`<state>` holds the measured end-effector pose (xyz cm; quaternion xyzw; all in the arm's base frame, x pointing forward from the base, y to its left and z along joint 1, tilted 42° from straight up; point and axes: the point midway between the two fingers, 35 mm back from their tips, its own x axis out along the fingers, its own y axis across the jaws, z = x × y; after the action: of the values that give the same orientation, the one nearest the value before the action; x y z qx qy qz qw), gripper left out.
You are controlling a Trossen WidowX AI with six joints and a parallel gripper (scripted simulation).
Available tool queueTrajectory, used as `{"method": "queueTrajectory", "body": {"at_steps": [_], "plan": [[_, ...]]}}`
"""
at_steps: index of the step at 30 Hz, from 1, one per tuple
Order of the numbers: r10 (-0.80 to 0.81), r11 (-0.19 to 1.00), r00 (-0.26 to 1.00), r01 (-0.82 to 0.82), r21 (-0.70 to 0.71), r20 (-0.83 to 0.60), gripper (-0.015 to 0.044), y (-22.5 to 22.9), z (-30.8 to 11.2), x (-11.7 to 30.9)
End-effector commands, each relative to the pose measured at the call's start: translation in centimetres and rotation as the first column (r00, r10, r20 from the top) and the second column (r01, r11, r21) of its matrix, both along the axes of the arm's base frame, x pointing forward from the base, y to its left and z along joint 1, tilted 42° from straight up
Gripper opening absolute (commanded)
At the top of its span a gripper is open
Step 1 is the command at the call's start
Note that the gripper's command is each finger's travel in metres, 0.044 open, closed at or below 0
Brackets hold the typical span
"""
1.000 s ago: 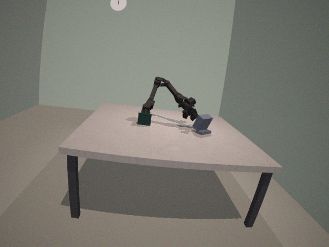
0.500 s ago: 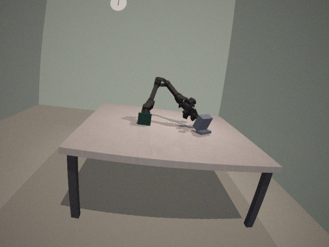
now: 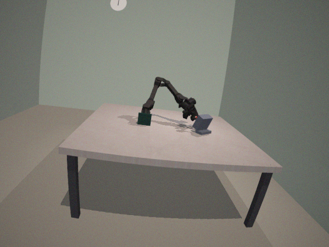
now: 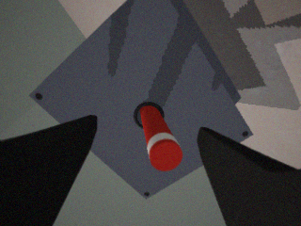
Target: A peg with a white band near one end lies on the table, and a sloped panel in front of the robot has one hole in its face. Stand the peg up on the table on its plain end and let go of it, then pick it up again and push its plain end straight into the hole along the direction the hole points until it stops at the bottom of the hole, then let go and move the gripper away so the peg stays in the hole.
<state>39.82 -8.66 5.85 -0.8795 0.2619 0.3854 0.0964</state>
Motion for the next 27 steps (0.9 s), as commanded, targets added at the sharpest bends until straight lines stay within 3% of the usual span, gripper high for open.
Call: {"method": "queueTrajectory", "body": {"at_steps": [1, 2, 27], "plan": [[0.001, 1.000, 1.000, -0.001, 0.000, 0.000, 0.0420, 0.1, 0.2, -0.1], [0.001, 1.000, 1.000, -0.001, 0.001, 0.000, 0.0440, 0.2, 0.3, -0.1], [0.004, 1.000, 1.000, -0.004, 0.002, -0.004, 0.0440, 1.7, 3.1, -1.9]]}}
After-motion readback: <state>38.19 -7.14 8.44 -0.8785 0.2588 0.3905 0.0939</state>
